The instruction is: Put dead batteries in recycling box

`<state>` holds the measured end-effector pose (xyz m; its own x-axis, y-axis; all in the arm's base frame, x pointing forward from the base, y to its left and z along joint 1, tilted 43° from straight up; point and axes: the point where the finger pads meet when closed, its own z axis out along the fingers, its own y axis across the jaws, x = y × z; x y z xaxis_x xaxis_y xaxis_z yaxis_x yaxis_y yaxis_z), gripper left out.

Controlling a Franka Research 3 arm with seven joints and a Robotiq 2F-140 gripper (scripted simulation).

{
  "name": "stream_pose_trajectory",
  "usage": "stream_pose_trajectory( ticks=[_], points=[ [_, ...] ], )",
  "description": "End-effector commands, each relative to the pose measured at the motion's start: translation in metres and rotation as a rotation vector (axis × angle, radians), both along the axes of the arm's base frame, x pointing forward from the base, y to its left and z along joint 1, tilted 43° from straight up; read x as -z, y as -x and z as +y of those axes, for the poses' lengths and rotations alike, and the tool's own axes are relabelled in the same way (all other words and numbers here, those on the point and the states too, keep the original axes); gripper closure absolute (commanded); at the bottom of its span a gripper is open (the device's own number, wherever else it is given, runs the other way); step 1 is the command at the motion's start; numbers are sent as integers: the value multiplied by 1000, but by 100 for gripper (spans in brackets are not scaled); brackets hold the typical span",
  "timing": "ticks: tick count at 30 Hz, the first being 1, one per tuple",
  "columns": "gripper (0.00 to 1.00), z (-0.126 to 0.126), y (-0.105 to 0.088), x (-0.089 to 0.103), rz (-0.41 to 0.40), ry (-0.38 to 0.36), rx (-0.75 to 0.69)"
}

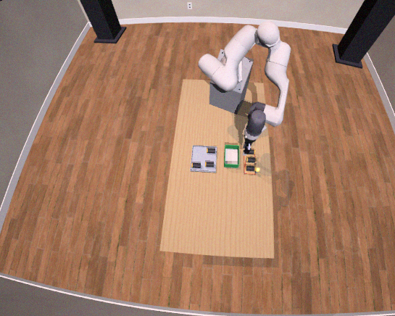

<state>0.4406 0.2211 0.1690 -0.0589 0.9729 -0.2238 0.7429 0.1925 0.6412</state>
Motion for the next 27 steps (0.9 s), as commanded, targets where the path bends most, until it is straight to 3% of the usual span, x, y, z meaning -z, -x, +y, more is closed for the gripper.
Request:
stream_pose_trajectory(
  ticks=[1, 5, 7, 11, 14, 19, 27],
  points=[
    [71, -41, 1, -7, 0, 40, -51],
    [71, -111, 4, -16, 0, 40, -51],
    [71, -111, 4, -16, 0, 40, -51],
    [71, -173, 6, -24, 0, 40, -51],
    [71, -203, 8, -28, 0, 40, -51],
    [71, -225, 9, -31, 0, 40, -51],
    [71, -227, 9, -31, 0, 40, -51]
  ],
)
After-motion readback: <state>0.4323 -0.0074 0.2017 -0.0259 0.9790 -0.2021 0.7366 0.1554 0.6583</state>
